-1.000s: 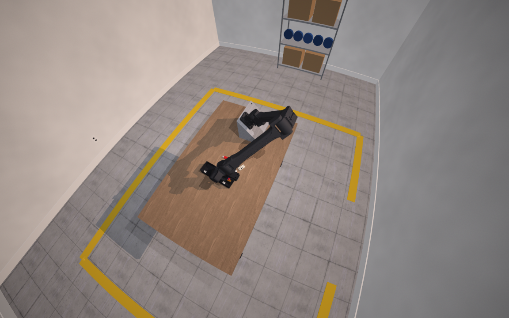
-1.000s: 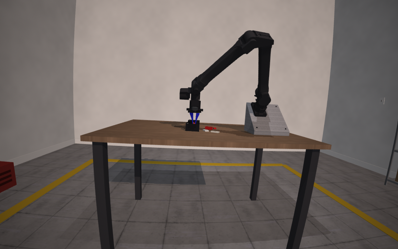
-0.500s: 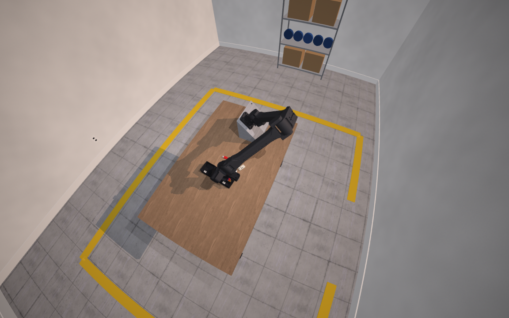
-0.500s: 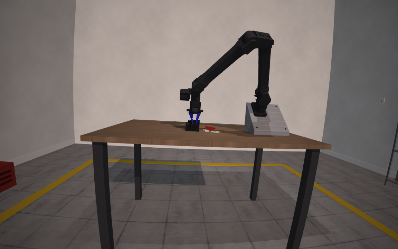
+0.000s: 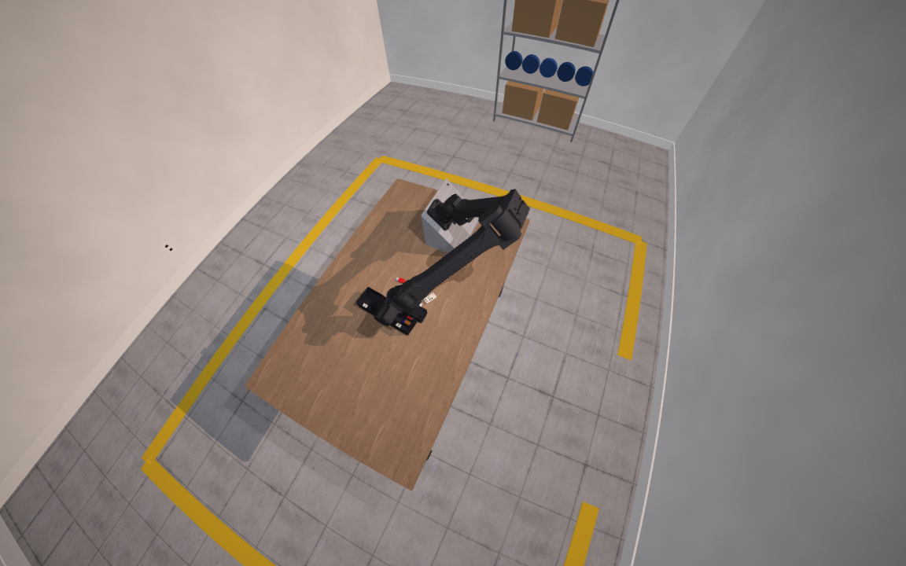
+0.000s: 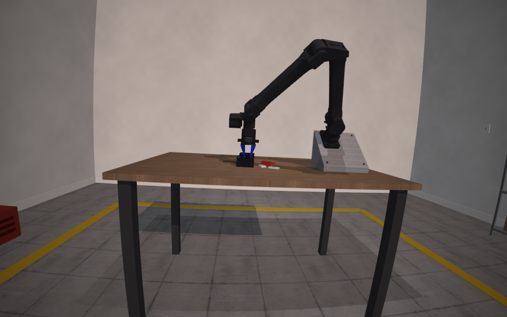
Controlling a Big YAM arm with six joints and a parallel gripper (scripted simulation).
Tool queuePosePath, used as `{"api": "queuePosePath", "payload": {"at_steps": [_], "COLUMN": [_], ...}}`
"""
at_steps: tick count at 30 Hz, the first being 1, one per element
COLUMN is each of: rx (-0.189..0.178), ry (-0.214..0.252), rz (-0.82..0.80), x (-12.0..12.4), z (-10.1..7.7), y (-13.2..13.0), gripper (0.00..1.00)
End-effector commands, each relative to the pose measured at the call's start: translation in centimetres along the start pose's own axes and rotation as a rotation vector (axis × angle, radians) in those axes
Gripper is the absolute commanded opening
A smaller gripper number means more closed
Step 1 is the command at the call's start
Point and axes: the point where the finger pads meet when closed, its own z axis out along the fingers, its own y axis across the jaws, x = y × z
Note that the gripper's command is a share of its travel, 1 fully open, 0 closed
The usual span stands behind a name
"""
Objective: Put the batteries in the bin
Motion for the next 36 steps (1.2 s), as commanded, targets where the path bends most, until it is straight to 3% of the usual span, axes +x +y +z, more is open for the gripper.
{"api": "queuePosePath", "payload": {"at_steps": [1, 10, 13, 22, 36], "rx": [0.027, 0.055, 0.043, 0.058, 0.045], "ry": [-0.005, -0.006, -0.006, -0.004, -0.003], "rz": [0.004, -0.007, 0.005, -0.010, -0.005], "x": [-0.3, -0.5, 0.1, -0.5, -0.2], "z": [-0.9, -3.4, -3.0, -4.8, -4.8], "y": [-1.0, -1.9, -1.8, -2.0, -2.0], "gripper": [0.27, 0.27, 0.27, 0.27, 0.27]}}
